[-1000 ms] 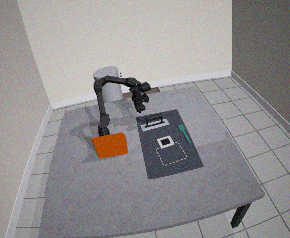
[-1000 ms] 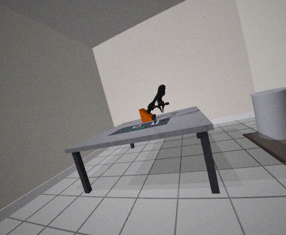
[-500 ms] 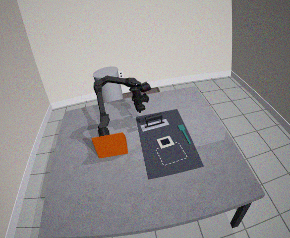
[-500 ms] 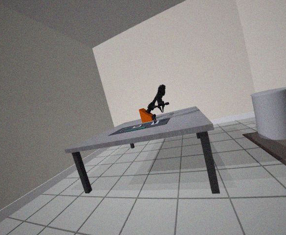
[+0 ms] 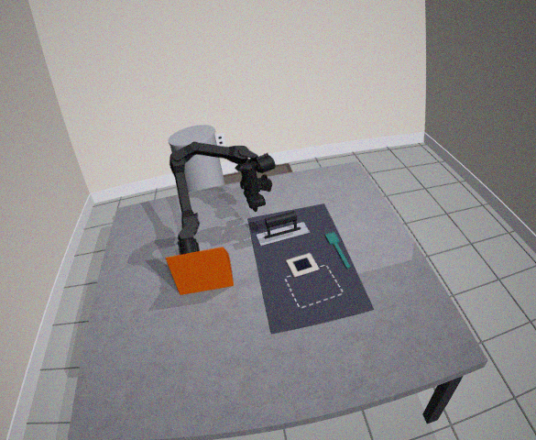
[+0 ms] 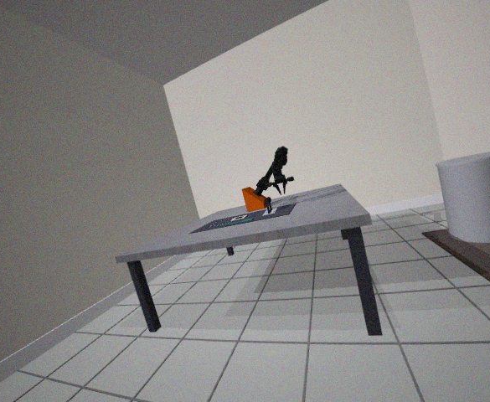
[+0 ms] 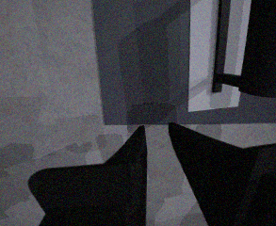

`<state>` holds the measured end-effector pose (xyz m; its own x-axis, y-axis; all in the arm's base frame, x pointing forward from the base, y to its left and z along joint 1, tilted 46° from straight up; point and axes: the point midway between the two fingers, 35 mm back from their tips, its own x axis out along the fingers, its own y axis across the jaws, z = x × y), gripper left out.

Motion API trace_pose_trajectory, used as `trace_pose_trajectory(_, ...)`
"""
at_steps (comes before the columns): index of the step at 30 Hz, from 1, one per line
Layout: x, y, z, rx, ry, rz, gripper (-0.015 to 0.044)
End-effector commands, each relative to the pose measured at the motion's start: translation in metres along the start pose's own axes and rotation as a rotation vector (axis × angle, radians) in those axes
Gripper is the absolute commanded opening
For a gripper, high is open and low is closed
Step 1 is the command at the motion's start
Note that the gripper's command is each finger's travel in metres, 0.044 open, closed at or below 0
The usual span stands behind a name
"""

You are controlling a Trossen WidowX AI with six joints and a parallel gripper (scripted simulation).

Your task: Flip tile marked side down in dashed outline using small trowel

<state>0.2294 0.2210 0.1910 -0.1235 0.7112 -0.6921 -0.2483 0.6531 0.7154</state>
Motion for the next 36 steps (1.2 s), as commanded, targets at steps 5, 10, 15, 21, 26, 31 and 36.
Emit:
trace_pose_trajectory(5, 0.000, 0.000, 0.000, 0.000, 0.000, 0.000, 0.0100)
trace_pose_trajectory(10, 0.000, 0.000, 0.000, 0.000, 0.000, 0.000, 0.0021)
trace_pose_trajectory(15, 0.000, 0.000, 0.000, 0.000, 0.000, 0.000, 0.0000)
trace_pose_trajectory(21, 0.000, 0.000, 0.000, 0.000, 0.000, 0.000, 0.0000)
trace_pose_trajectory(26, 0.000, 0.000, 0.000, 0.000, 0.000, 0.000, 0.0026)
trace_pose_trajectory(31, 0.000, -0.001, 0.002, 0.000, 0.000, -0.001, 0.0153)
trace_pose_trajectory(36, -0.015, -0.049, 0.049, -0.001, 0.000, -0.016, 0.0270)
